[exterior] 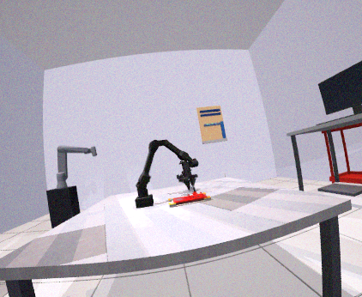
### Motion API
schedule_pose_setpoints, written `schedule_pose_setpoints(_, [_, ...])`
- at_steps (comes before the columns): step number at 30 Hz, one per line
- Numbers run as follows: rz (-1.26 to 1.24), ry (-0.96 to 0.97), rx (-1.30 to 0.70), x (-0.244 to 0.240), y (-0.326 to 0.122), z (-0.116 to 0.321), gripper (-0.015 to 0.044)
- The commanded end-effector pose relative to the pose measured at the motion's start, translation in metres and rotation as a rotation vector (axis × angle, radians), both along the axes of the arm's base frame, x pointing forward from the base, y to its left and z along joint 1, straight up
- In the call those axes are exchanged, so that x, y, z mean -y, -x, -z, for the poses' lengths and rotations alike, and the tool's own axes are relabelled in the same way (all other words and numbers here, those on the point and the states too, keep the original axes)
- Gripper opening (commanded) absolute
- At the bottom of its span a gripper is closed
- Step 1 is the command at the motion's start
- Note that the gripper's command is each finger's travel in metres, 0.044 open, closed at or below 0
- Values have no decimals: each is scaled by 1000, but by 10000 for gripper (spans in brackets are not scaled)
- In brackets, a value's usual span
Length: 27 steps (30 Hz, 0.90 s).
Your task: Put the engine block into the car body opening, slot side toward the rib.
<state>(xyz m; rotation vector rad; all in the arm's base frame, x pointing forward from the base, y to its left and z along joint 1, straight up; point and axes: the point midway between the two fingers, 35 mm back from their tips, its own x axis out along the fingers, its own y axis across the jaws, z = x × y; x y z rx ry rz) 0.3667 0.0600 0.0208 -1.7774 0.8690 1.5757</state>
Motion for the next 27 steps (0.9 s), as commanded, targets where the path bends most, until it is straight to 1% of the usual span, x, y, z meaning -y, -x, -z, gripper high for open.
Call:
schedule_pose_setpoints(1, [144,-19,16,-1,-3,-5,0])
schedule_pose_setpoints(27, [1040,-98,69,1,-2,-23,0])
